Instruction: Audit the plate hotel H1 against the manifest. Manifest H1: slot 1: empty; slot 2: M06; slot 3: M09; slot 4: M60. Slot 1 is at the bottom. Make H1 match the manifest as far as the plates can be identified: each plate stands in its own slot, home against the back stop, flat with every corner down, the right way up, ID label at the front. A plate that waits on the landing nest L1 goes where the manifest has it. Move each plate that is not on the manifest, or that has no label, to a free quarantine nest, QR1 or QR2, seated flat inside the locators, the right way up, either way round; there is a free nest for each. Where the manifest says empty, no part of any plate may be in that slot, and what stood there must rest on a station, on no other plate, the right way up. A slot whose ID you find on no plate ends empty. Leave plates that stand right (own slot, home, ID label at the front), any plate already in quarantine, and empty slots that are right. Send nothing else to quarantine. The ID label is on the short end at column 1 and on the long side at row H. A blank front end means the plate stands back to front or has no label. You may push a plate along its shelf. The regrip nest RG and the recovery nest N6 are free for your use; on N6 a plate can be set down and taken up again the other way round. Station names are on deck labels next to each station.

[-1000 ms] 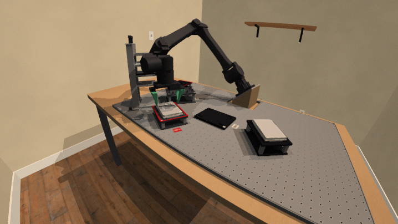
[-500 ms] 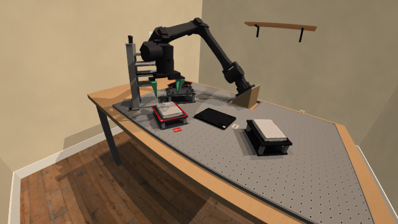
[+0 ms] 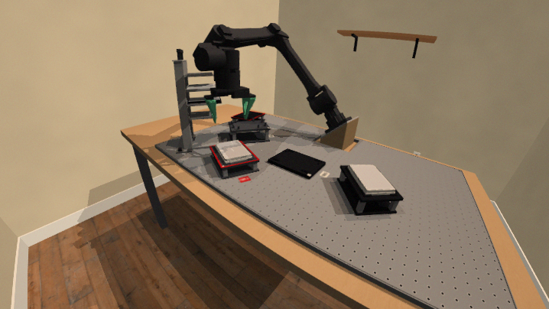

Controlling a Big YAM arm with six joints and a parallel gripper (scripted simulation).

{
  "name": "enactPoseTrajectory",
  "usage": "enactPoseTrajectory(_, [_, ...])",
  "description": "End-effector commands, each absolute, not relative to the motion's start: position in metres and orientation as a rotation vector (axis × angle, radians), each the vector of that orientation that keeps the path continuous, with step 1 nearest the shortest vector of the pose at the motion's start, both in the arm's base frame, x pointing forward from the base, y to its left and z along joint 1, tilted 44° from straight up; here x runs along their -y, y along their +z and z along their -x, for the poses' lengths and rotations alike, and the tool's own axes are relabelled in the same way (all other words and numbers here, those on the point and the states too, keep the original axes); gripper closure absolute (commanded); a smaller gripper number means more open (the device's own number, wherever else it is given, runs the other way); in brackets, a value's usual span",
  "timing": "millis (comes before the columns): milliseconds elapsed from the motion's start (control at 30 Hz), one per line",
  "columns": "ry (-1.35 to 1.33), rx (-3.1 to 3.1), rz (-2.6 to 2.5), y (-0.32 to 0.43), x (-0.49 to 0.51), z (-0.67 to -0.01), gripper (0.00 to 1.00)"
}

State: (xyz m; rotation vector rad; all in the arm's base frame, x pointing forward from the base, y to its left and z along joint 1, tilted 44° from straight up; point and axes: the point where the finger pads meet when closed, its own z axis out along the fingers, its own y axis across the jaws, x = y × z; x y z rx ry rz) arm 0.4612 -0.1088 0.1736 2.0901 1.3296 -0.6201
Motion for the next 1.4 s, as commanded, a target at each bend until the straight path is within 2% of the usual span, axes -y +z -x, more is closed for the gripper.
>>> enactPoseTrajectory(0, [-0.559,-1.331,-2.073,0.197,0.09,-0.476,0.0])
enactPoseTrajectory(333, [-0.57,-1.384,-2.046,0.22,0.071,-0.476,0.0])
enactPoseTrajectory(433, [-0.634,-1.402,-2.049,0.205,0.077,-0.462,0.0])
enactPoseTrajectory(500, [-0.587,-1.406,-2.037,0.222,0.066,-0.477,0.0])
enactPoseTrajectory(967, [-0.626,-1.477,-2.001,0.239,0.044,-0.479,0.0])
enactPoseTrajectory(1000, [-0.69,-1.492,-2.004,0.225,0.051,-0.466,0.0])
enactPoseTrajectory(1200, [-0.638,-1.513,-1.981,0.252,0.031,-0.48,0.0])
enactPoseTrajectory(1367, [-0.689,-1.503,-1.999,0.238,0.046,-0.47,0.0])
